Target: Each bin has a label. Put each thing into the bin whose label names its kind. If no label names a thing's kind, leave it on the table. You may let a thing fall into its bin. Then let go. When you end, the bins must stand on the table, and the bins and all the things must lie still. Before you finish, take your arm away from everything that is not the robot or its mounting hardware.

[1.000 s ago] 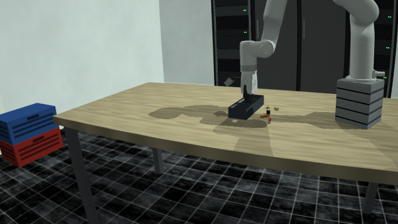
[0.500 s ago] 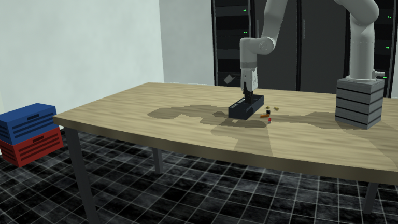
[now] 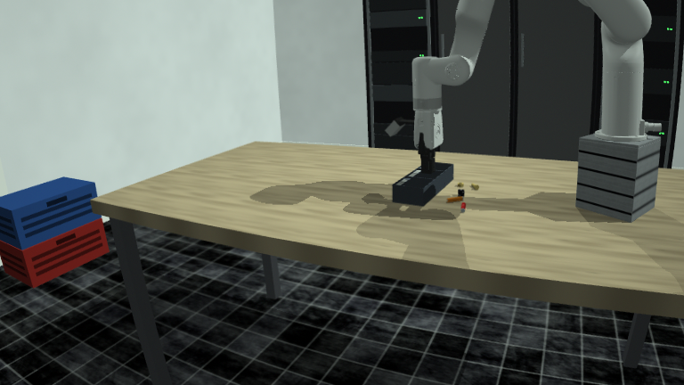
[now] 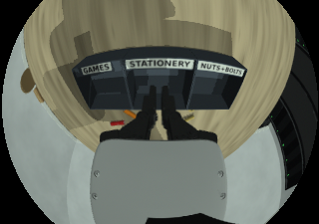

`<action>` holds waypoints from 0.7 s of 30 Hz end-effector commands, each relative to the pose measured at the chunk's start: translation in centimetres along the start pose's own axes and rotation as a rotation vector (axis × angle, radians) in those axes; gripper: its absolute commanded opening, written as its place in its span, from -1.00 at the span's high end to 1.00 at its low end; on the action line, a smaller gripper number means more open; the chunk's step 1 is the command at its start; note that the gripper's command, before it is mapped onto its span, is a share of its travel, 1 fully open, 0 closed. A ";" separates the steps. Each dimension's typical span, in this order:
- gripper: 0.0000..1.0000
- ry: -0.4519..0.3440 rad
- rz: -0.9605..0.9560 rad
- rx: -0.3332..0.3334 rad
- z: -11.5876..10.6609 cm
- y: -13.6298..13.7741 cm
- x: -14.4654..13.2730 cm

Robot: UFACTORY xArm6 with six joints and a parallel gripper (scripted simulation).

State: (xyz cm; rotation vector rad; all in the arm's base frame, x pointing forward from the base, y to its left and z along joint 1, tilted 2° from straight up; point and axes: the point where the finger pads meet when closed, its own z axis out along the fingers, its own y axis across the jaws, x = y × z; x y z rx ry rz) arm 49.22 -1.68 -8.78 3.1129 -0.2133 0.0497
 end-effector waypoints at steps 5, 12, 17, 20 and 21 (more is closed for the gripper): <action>0.85 0.008 0.000 0.001 -2.6 0.0 0.3; 0.85 0.008 0.000 0.001 -2.6 -2.5 0.3; 0.85 0.008 0.000 0.001 -2.7 -4.5 0.2; 0.85 0.008 0.000 0.001 -2.7 -6.1 0.2; 0.85 0.008 0.000 0.001 -2.7 -6.6 0.2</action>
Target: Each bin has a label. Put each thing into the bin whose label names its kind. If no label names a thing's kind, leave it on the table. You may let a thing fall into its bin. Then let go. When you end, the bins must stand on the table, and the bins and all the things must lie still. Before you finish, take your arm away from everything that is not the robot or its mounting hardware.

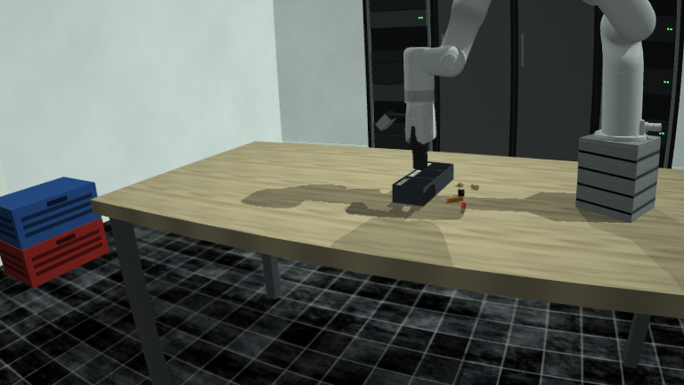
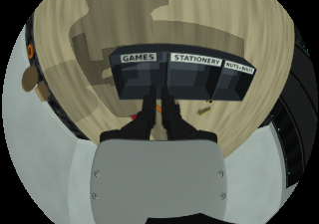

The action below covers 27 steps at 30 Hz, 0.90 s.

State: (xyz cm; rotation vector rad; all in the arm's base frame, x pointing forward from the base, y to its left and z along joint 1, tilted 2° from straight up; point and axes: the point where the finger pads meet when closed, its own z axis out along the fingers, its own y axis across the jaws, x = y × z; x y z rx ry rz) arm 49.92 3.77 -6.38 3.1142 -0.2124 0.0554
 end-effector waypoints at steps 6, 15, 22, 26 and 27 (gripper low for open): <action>0.85 0.004 0.001 0.000 -0.2 -3.0 0.2; 0.85 0.004 0.001 0.000 1.7 -3.0 0.2; 0.85 0.004 0.001 0.000 3.6 -3.0 0.2; 0.85 0.004 0.001 0.000 4.1 -3.0 0.2; 0.85 0.004 0.001 0.000 4.4 -3.0 0.2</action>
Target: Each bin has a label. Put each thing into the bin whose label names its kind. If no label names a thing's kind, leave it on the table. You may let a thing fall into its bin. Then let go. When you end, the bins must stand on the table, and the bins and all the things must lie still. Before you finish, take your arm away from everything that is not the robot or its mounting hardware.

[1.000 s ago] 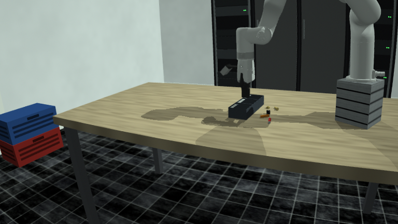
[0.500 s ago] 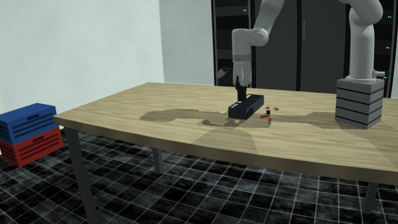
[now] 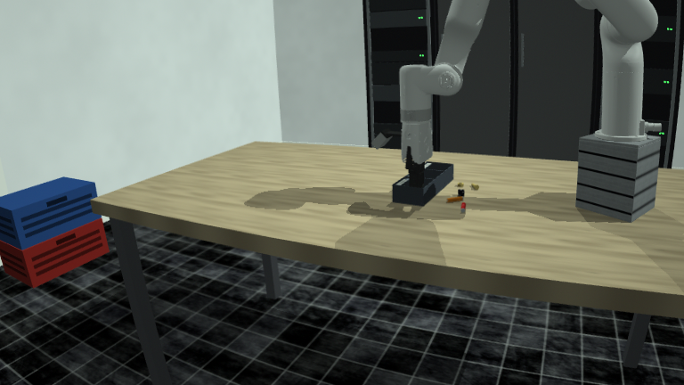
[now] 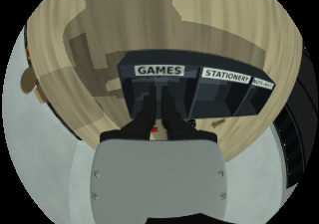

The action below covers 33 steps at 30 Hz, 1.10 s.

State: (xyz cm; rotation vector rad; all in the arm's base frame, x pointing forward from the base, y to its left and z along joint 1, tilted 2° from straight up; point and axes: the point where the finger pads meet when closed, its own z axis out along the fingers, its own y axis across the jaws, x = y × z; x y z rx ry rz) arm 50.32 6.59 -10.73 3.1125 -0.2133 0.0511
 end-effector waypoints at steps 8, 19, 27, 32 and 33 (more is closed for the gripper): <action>0.85 0.007 0.000 0.002 1.5 -0.1 0.3; 0.85 0.007 0.000 0.002 1.5 -0.1 0.3; 0.85 0.007 0.000 0.002 1.5 -0.1 0.3; 0.85 0.007 0.000 0.002 1.5 -0.1 0.3; 0.85 0.007 0.000 0.002 1.5 -0.1 0.3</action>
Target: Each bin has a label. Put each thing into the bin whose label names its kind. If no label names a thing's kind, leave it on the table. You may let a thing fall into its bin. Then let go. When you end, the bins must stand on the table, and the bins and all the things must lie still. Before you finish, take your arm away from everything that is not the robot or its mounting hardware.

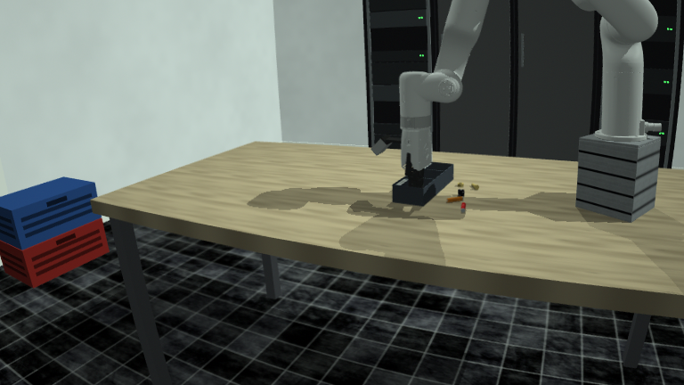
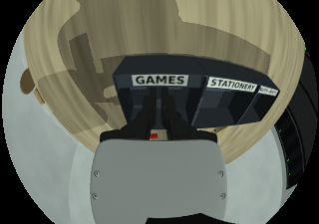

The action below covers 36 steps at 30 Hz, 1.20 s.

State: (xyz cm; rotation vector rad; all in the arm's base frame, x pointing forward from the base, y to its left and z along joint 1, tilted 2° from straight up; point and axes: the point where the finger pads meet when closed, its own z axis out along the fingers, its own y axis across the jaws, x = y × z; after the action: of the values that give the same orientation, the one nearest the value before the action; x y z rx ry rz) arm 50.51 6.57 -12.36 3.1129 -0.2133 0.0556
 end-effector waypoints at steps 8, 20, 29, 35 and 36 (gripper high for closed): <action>0.85 0.004 0.000 0.001 -0.2 -0.1 0.2; 0.85 0.004 0.000 0.001 -0.3 -0.1 0.2; 0.85 0.004 0.000 0.001 -1.5 0.0 0.2; 0.85 0.004 0.000 0.001 -2.0 -0.1 0.2; 0.85 0.004 0.000 0.001 -2.1 0.0 0.2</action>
State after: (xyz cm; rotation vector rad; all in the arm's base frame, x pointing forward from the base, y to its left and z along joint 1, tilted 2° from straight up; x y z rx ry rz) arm 50.47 6.61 -10.58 3.1130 -0.2133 0.0561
